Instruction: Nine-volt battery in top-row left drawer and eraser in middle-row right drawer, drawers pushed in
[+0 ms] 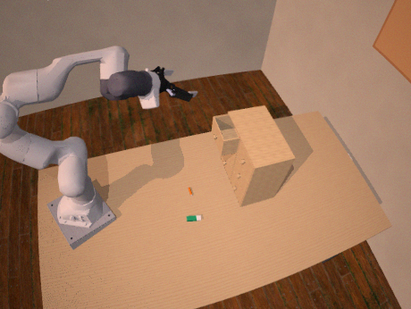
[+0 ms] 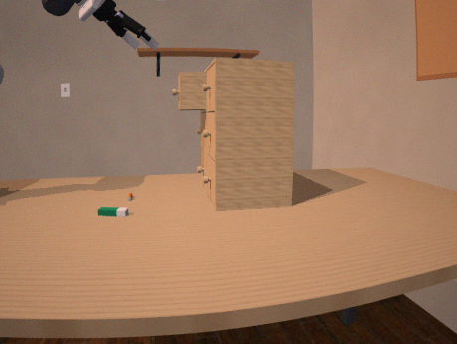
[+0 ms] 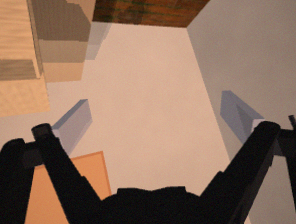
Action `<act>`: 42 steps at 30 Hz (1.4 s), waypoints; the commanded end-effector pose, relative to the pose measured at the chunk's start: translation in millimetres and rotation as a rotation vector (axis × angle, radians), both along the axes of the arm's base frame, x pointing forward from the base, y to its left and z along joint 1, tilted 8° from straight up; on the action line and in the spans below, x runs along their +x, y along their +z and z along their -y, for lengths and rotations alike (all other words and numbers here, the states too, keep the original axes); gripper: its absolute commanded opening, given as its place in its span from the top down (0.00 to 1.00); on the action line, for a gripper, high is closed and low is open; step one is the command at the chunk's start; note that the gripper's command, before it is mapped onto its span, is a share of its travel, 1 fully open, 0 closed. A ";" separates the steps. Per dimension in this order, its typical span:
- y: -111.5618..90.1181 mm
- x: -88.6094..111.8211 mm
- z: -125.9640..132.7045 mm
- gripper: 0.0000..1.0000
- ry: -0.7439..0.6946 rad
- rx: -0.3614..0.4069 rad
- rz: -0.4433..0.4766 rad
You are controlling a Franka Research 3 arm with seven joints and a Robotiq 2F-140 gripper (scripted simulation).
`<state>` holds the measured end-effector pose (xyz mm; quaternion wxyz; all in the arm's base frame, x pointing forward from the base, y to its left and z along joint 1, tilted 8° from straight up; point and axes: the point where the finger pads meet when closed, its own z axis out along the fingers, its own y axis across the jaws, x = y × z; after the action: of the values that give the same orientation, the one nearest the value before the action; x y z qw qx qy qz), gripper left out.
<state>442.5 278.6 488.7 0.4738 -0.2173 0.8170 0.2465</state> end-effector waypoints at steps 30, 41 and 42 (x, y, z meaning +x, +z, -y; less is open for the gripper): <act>-2.6 -6.5 -12.2 0.00 0.040 -0.005 -0.102; -3.4 -9.4 -15.3 0.00 0.065 -0.031 -0.165; -3.4 -9.4 -15.3 0.00 0.065 -0.031 -0.165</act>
<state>437.2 291.6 490.0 0.4107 -0.2377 0.8417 0.2577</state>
